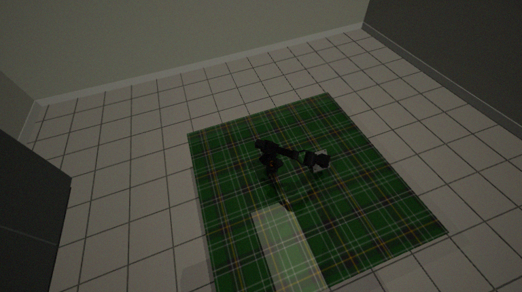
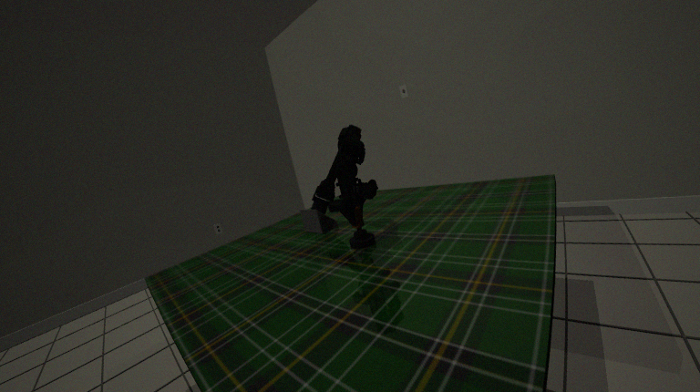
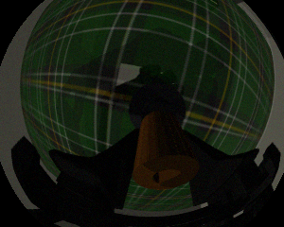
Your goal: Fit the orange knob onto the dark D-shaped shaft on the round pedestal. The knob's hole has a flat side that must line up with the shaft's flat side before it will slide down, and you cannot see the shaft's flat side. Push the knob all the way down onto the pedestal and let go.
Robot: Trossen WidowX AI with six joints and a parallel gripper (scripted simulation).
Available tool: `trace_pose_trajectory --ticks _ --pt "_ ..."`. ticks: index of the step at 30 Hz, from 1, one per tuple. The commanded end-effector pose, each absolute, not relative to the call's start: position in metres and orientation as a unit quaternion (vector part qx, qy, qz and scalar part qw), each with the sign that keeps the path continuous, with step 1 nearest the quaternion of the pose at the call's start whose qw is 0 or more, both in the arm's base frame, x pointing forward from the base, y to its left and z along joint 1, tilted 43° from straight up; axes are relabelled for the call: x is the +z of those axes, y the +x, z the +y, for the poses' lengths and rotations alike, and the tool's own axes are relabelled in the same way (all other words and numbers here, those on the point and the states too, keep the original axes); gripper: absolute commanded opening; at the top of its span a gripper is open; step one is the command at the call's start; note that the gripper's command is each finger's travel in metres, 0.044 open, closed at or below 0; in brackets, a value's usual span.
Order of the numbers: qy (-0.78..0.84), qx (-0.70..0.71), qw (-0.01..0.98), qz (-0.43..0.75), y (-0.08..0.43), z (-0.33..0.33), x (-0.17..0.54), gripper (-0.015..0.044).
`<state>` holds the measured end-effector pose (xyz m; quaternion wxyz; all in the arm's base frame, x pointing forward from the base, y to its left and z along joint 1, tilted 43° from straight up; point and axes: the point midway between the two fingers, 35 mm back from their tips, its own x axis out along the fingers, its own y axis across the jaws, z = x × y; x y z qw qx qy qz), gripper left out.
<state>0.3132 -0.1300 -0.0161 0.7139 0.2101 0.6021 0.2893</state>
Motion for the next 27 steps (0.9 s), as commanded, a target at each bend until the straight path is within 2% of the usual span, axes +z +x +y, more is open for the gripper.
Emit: trace_pose_trajectory --ticks 1,27 --pt "0.192 0.301 0.72 0.595 0.3145 -0.1321 -0.0168 0.0" --pt "0.161 0.327 0.727 0.582 0.3127 -0.1308 -0.0138 0.0"
